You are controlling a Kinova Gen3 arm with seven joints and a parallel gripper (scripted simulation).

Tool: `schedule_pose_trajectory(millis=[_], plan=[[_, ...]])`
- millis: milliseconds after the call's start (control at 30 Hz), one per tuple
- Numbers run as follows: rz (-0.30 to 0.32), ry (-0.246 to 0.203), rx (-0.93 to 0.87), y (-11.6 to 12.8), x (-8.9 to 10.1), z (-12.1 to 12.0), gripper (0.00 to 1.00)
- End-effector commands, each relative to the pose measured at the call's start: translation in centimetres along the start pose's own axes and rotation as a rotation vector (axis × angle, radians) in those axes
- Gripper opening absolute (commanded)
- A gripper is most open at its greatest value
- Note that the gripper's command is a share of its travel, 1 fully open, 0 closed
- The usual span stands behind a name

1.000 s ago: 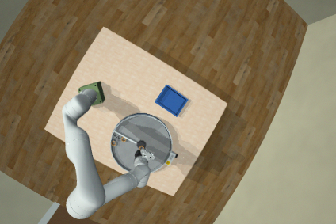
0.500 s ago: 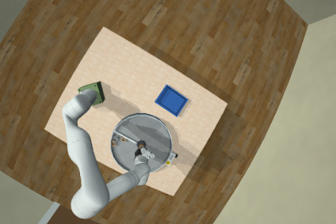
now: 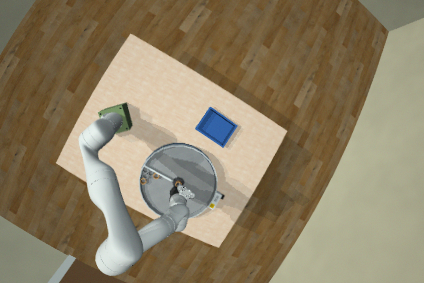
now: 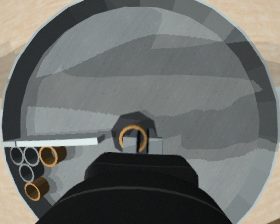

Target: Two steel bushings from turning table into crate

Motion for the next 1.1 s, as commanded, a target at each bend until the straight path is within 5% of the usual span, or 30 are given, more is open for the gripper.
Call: schedule_pose_trajectory(millis=[0,467,500,1067], plan=[[0.000,0.000,0.000,-0.01,-0.11,0.04,0.00],[0.000,-0.001,0.001,-0.01,-0.26,0.05,0.00],[0.000,0.000,0.000,-0.01,-0.25,0.05,0.42],[0.000,0.000,0.000,-0.01,-0.25,0.05,0.42]])
Point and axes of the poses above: the point where the finger pads meet when closed, its own x axis back along the fingers, its own z axis across the jaws, y = z × x, the point moved 10 cm from there along x, back along the fingers, and after that the axes turned 12 degrees about -x, right-handed, at the moved point
